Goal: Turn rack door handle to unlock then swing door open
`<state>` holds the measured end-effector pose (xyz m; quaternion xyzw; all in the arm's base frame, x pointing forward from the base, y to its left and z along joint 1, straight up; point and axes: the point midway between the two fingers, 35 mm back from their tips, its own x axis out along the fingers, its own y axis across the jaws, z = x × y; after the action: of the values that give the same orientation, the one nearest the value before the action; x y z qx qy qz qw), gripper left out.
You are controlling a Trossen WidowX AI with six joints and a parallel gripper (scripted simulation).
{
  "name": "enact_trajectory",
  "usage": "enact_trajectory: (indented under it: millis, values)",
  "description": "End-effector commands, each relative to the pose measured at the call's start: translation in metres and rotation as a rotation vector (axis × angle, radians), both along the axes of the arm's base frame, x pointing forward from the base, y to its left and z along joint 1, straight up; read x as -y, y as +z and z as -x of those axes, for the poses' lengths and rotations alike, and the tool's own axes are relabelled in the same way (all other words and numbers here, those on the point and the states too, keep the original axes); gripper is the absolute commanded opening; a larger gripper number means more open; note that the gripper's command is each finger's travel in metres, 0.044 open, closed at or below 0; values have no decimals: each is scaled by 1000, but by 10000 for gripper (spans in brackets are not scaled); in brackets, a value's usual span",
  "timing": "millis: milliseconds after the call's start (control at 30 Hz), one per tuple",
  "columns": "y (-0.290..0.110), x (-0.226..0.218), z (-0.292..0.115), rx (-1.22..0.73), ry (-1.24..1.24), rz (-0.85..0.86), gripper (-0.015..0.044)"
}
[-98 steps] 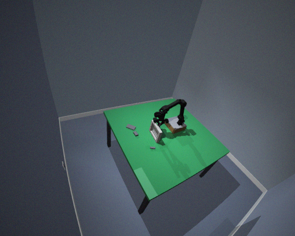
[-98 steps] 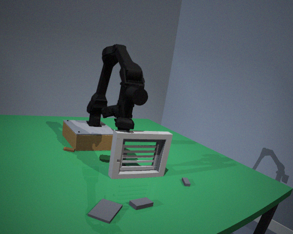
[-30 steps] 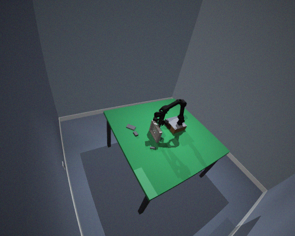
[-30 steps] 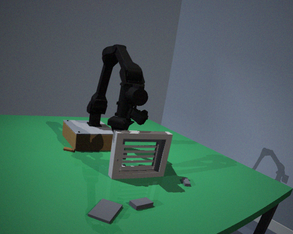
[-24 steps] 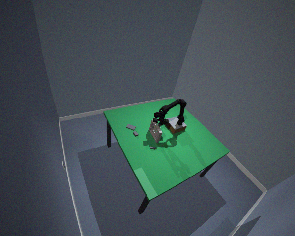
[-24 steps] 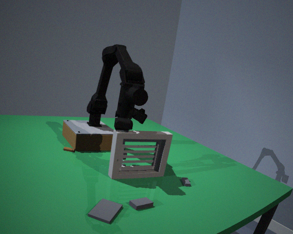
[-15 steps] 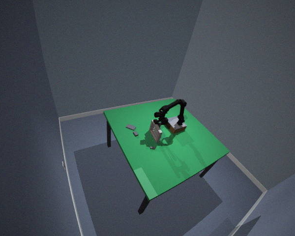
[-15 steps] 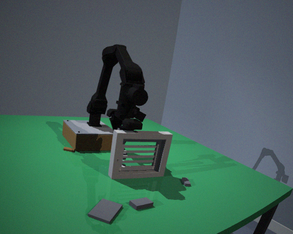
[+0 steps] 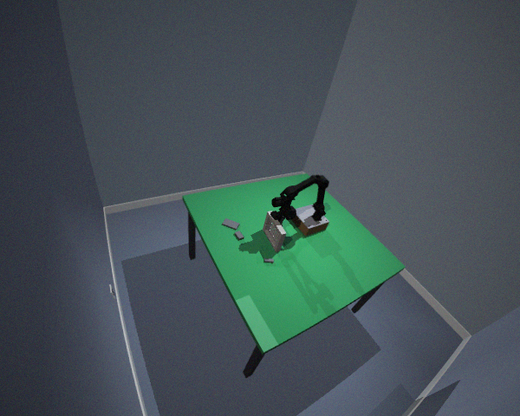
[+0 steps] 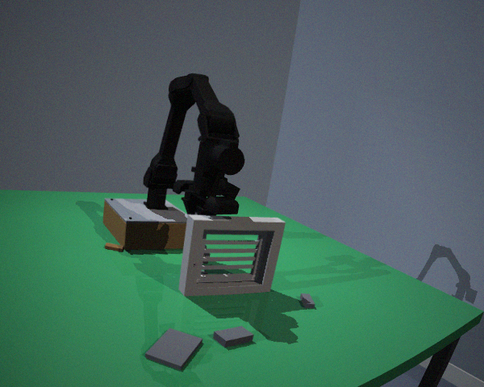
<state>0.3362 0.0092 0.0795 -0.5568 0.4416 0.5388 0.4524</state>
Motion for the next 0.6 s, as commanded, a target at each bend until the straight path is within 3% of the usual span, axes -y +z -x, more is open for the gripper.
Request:
enact_trajectory:
  millis: [0, 333, 567]
  values:
    - [0, 0, 0, -1, 4, -2, 85]
    - [0, 0, 0, -1, 4, -2, 18]
    - [0, -1, 2, -1, -45, -4, 17]
